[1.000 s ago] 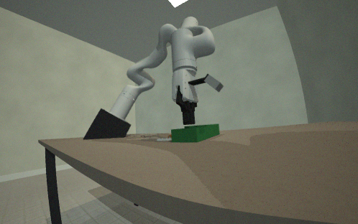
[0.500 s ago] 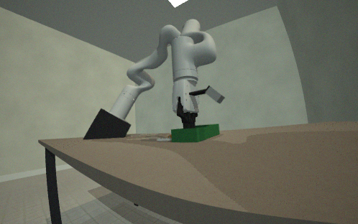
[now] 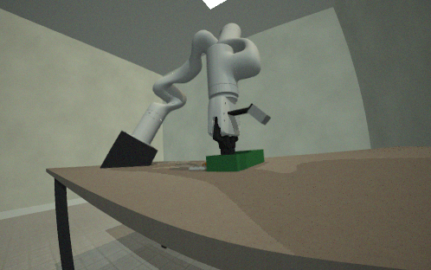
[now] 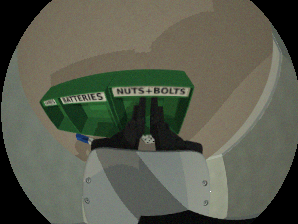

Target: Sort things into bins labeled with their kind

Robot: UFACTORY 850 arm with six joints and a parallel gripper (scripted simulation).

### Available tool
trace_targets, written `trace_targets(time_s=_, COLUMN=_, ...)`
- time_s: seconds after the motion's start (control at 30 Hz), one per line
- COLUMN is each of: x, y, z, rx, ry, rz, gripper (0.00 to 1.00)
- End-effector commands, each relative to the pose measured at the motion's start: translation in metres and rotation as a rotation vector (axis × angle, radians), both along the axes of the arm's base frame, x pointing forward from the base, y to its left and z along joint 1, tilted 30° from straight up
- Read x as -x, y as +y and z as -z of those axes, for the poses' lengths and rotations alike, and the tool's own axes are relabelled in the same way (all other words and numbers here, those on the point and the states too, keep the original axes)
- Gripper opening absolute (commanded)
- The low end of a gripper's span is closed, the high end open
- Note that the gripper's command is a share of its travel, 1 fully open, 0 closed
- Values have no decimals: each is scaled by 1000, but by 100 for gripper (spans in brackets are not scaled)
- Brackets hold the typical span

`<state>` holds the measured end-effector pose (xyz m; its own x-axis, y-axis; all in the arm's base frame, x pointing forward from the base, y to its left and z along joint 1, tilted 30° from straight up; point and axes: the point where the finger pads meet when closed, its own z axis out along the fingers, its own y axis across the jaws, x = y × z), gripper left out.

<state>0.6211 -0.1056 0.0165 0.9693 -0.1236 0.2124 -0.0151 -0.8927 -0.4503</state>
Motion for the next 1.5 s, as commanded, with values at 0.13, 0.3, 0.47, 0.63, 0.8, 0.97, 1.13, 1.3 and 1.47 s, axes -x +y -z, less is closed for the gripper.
trace_targets(time_s=0.13, x=-1, y=-1, z=-1, rx=1, ry=-2, rz=1, gripper=7)
trace_targets(time_s=0.3, x=-1, y=-1, z=-1, rx=1, ry=-2, rz=1, gripper=7)
trace_targets(time_s=0.47, x=-1, y=-1, z=-1, rx=1, ry=-2, rz=1, gripper=7)
trace_targets(time_s=0.63, x=-1, y=-1, z=-1, rx=1, ry=-2, rz=1, gripper=7)
trace_targets(time_s=0.8, x=-1, y=-1, z=-1, rx=1, ry=-2, rz=1, gripper=7)
trace_targets(time_s=0.97, x=0, y=-2, z=-4, rx=1, ry=-2, rz=1, gripper=7)
trace_targets(time_s=1.13, x=1, y=-4, z=-8, rx=1, ry=-2, rz=1, gripper=7)
trace_targets(time_s=1.3, x=3, y=-7, z=-13, rx=1, ry=-2, rz=1, gripper=7)
trace_targets(time_s=1.47, x=5, y=-10, z=-19, rx=1, ry=-2, rz=1, gripper=7)
